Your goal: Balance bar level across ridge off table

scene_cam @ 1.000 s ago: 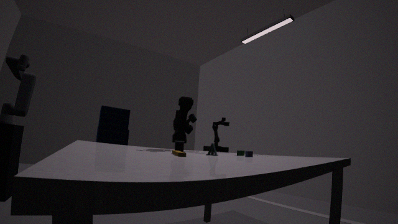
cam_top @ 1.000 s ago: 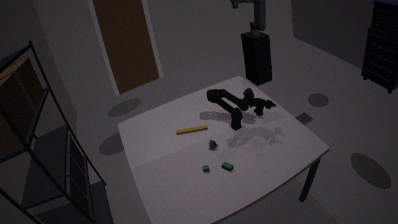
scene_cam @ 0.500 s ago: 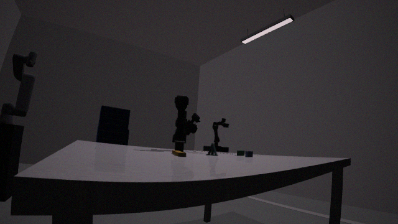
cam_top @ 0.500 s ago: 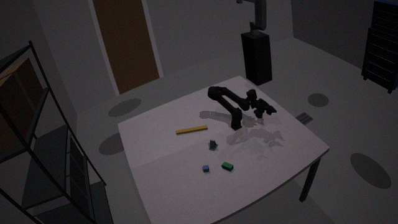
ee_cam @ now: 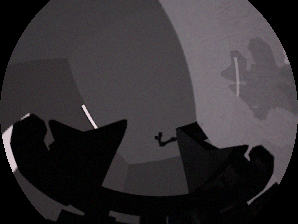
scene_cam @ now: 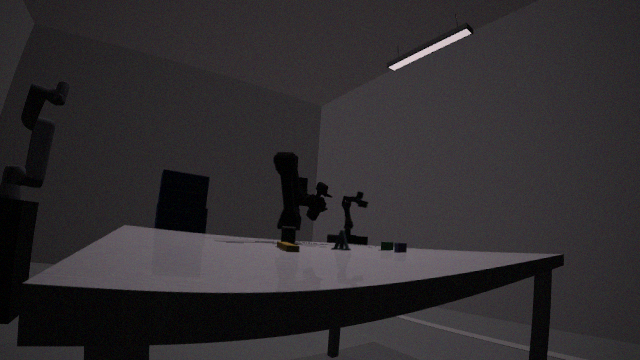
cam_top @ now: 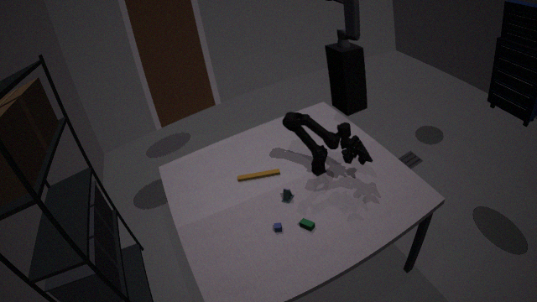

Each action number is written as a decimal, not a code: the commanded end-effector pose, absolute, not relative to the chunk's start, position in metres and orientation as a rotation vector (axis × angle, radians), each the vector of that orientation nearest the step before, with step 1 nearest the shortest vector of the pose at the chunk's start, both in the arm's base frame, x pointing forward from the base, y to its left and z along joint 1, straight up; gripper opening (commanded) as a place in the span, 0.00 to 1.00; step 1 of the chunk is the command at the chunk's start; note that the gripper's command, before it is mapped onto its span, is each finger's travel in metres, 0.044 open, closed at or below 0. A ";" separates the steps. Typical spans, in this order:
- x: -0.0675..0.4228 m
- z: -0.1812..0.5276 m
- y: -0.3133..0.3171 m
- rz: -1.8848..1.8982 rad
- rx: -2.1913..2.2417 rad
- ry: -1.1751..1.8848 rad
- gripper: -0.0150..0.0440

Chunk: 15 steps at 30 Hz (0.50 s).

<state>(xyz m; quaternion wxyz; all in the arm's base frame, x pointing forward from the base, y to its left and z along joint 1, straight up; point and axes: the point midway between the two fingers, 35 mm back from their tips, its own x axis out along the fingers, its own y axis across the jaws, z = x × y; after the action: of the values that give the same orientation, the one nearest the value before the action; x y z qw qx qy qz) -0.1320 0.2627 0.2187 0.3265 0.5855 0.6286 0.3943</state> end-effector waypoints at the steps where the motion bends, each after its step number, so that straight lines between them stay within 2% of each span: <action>1: -0.121 0.219 0.276 1.035 1.498 1.554 0.79; 15: -0.076 0.211 0.307 0.984 1.375 1.309 0.79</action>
<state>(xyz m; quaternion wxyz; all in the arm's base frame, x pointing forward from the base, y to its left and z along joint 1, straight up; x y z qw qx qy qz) -0.0870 0.2980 0.2099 0.4529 0.5708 0.5538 0.4030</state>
